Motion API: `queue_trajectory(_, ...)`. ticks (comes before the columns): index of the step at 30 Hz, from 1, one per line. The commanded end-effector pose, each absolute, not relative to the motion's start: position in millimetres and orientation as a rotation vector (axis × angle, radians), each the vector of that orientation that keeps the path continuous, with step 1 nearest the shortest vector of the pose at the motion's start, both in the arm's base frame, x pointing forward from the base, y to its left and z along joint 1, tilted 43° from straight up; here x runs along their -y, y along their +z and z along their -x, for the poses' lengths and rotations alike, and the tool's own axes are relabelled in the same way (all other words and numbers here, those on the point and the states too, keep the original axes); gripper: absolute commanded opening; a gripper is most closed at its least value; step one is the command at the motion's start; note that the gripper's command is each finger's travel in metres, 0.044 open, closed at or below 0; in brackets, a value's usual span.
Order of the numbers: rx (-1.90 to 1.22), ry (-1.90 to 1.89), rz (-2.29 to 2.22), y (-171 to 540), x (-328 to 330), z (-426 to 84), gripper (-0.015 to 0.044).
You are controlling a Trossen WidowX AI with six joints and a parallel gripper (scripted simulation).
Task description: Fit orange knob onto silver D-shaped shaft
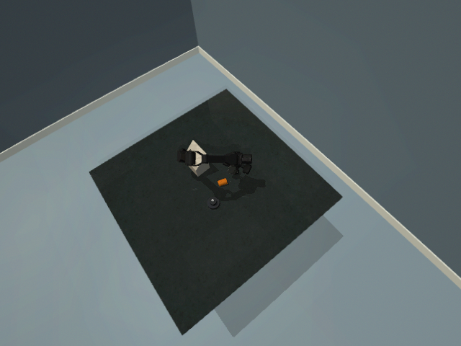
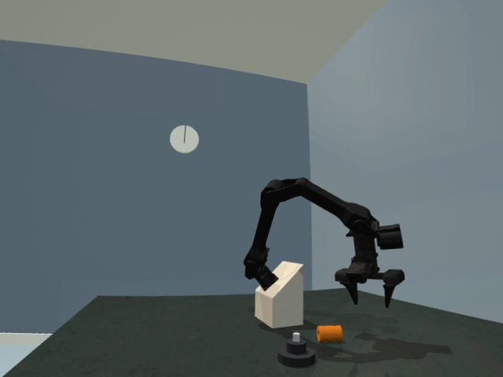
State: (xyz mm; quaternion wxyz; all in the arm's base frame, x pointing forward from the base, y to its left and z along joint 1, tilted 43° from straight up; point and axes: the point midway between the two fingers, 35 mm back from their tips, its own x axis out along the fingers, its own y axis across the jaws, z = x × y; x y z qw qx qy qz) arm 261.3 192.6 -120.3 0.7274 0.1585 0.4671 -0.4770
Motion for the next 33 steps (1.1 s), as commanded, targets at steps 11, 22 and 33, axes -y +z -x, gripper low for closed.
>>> queue_trajectory(11,-0.325,-1.468,-0.746,-54.7,-103.5,-254.5,0.0440)
queue_trajectory(22,-0.324,-1.468,-0.746,-72.3,-89.4,-258.4,0.0440)
queue_trajectory(33,-0.325,-1.467,-0.746,-81.2,-82.1,-260.7,0.0440)
